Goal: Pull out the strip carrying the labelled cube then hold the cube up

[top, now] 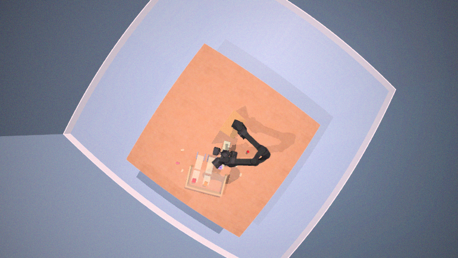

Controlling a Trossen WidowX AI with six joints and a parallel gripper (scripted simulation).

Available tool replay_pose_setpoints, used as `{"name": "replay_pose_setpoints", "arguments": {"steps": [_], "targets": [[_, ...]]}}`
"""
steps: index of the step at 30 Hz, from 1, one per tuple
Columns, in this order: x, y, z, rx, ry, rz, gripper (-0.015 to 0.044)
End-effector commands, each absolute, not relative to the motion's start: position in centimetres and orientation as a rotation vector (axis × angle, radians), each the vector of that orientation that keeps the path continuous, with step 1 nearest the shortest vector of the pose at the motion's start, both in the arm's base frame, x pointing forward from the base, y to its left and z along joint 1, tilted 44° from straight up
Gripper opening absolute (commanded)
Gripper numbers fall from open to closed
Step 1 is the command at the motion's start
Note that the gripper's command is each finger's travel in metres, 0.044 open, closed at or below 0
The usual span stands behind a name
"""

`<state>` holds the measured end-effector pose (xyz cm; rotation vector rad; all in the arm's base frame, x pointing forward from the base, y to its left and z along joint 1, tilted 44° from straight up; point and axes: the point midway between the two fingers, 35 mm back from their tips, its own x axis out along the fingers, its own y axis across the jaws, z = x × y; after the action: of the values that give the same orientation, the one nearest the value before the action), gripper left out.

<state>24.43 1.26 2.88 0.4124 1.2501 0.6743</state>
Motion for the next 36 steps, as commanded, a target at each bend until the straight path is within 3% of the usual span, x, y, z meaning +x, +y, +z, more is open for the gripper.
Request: {"name": "replay_pose_setpoints", "arguments": {"steps": [1, 36], "targets": [[25.9, 1.2, 3.4, 0.422, 1.249, 0.674, 0.044], [37.5, 0.6, 7.8, 0.418, 1.241, 0.675, 0.044]]}}
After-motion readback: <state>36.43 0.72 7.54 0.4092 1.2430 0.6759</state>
